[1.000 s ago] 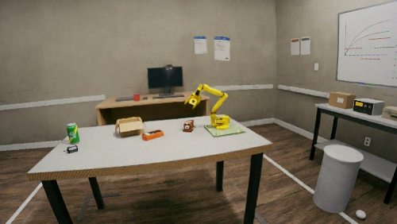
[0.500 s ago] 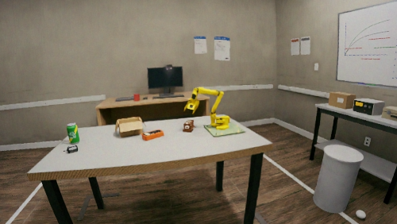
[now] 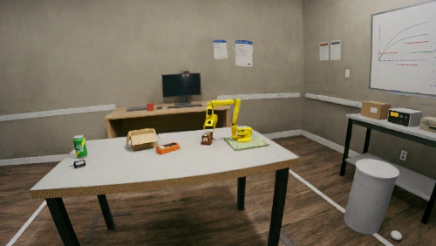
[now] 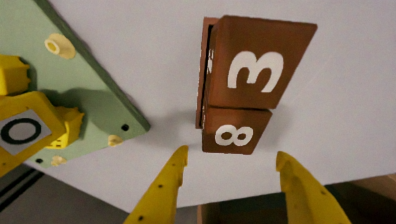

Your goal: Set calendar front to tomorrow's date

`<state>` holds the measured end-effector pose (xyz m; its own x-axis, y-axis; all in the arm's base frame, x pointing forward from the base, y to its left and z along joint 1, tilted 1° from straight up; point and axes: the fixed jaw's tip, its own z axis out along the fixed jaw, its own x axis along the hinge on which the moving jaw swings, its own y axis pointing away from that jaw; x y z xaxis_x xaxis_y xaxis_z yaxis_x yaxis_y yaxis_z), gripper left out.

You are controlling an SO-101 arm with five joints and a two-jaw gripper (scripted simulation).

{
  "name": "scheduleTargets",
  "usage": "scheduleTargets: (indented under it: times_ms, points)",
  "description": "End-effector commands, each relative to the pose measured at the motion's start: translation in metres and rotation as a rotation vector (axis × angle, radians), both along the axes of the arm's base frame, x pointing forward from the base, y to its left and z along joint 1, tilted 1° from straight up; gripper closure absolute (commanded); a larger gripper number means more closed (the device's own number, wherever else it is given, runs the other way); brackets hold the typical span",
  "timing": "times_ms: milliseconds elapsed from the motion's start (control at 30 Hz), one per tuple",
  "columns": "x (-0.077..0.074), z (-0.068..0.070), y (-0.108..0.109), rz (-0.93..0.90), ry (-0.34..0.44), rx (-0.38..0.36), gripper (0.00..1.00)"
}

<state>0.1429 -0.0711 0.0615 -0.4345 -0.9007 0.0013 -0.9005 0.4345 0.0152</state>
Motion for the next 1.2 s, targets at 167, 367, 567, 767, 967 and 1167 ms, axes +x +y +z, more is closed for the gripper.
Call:
scheduleTargets:
  times_ms: [167,367,567,767,967,1167]
  points:
    - [0.0012,0.0,-0.0016,-0.015,-0.003,0.0,0.65]
    - [0.0012,0.0,-0.0016,-0.015,-0.003,0.0,0.65]
    - [0.0055,0.0006,-0.0061,-0.044,-0.018,-0.008,0.65]
    - [0.0055,0.0006,-0.0061,-0.044,-0.018,-0.008,0.65]
    - [0.0055,0.0006,-0.0061,-0.044,-0.018,-0.008,0.65]
    - [0.0055,0.0006,-0.0061,-0.044,-0.018,-0.008,0.65]
